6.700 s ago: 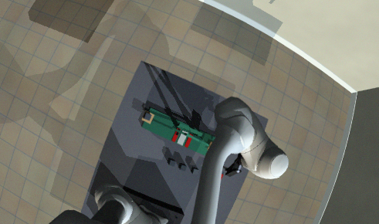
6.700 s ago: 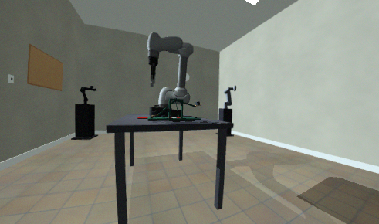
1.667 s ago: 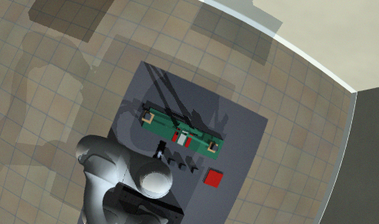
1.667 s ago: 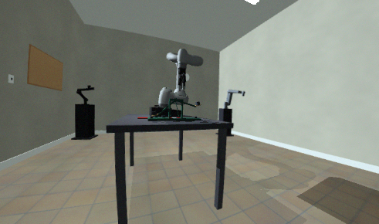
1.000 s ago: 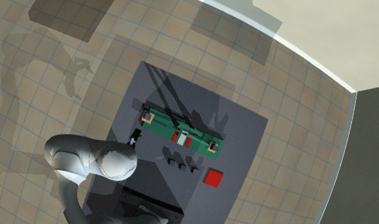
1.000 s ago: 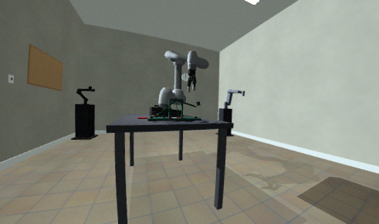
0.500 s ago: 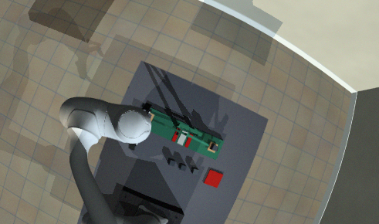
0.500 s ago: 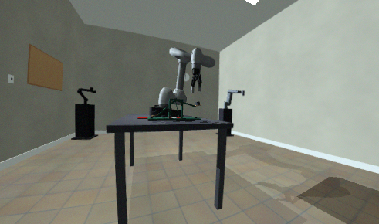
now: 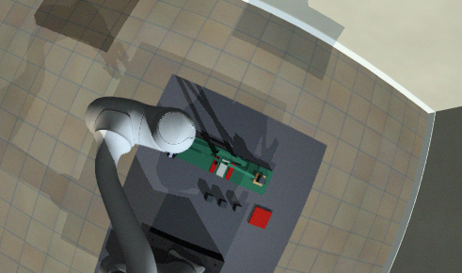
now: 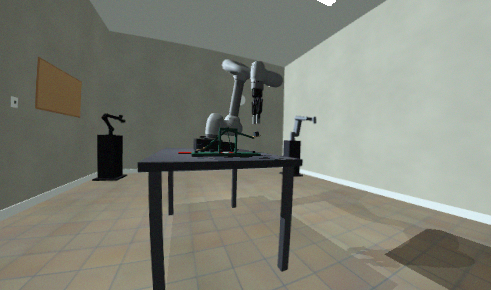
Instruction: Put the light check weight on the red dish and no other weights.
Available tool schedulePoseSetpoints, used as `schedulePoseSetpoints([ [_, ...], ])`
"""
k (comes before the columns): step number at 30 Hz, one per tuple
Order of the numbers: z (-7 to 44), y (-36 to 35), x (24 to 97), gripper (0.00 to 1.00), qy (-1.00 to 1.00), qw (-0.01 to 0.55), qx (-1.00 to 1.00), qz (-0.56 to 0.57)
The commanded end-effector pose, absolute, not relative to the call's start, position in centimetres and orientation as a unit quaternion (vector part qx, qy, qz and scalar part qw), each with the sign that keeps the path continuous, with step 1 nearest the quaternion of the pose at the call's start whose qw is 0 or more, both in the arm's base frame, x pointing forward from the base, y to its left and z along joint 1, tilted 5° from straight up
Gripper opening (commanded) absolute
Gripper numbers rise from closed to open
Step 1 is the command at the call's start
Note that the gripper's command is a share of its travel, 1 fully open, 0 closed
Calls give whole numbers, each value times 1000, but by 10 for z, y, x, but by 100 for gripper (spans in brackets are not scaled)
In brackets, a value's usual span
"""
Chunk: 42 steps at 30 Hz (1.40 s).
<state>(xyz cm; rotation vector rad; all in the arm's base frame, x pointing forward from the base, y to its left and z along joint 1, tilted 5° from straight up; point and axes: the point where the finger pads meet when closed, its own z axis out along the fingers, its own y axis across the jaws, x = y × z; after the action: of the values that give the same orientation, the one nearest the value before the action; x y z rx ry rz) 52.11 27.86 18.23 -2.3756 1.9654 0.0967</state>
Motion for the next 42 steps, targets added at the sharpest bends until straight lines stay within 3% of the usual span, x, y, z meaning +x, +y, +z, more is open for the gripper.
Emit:
schedulePoseSetpoints([
  [1,182,279,521,35,637,29,-770,31],
  [42,174,279,521,35,637,28,-770,31],
])
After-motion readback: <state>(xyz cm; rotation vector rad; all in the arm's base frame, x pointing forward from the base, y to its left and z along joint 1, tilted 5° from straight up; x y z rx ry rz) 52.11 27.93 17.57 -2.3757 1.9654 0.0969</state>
